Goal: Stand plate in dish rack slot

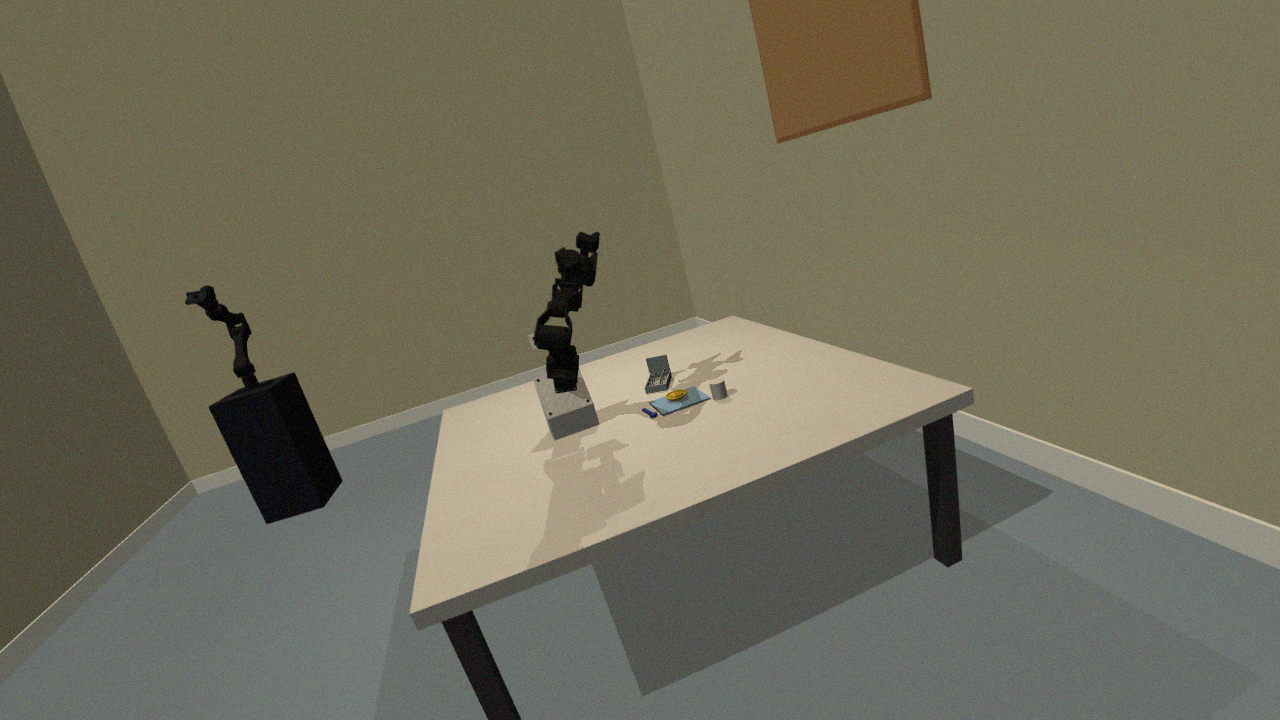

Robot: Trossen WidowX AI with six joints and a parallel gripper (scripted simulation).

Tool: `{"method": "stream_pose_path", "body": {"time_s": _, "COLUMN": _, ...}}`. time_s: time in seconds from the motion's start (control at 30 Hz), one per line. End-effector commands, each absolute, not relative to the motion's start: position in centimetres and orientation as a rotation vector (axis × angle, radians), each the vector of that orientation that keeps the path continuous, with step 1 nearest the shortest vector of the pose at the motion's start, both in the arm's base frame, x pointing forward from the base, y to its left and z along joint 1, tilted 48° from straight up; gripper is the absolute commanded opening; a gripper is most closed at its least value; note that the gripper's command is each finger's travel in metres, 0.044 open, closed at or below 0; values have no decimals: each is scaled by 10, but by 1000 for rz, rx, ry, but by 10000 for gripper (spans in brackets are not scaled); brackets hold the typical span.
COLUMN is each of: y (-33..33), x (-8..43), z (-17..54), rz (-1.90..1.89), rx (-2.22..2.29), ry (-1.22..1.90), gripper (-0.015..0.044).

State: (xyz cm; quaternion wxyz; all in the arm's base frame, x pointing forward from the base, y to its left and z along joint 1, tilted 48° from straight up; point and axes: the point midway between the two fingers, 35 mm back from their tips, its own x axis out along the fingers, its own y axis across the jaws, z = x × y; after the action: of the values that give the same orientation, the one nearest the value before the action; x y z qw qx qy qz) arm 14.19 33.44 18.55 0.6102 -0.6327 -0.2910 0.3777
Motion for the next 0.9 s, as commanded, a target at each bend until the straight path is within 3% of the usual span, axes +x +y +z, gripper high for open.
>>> {"method": "stream_pose_path", "body": {"time_s": 0.0, "y": 332, "x": 155, "z": 176, "rz": 873, "rx": -1464, "ry": -589, "gripper": 400}}
{"method": "stream_pose_path", "body": {"time_s": 0.87, "y": 248, "x": 276, "z": 103, "rz": 655, "rx": -1304, "ry": 246, "gripper": 400}}
